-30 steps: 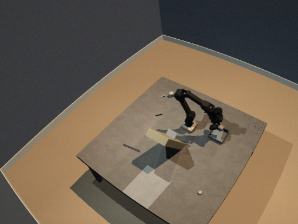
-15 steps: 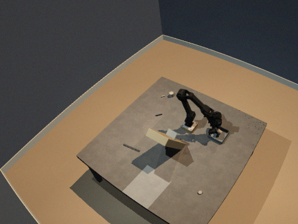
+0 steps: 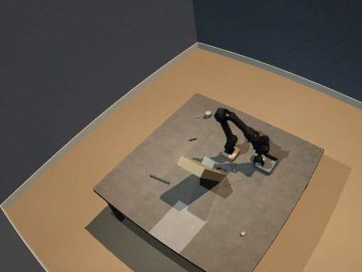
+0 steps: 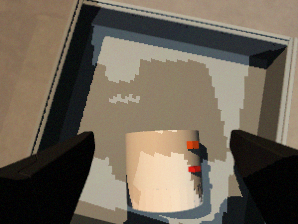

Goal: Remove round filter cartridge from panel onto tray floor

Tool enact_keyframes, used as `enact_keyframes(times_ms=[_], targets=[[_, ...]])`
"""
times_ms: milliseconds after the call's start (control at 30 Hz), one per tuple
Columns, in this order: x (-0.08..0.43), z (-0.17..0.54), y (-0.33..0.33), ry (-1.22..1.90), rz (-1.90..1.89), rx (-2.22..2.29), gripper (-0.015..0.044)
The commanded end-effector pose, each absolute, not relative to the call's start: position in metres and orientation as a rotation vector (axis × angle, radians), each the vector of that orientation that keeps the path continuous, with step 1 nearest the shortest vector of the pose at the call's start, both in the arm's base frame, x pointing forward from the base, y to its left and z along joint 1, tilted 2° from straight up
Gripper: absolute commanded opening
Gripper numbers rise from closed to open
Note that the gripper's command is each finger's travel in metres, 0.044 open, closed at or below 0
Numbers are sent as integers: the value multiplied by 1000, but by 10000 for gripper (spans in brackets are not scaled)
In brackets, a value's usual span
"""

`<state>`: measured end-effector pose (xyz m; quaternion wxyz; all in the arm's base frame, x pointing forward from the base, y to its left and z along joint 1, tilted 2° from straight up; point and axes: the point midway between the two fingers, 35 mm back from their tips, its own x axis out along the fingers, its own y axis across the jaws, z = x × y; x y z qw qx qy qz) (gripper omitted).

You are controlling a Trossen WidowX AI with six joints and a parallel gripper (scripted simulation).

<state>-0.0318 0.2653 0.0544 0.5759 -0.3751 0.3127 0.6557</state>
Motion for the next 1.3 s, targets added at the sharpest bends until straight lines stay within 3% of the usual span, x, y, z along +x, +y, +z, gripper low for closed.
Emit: enact_keyframes(times_ms=[0,333,1267], targets=[[-32,55,266,730,1536,-876,440],[-33,125,262,732,1535,-878,440],[-34,111,267,727,1542,-873,440]])
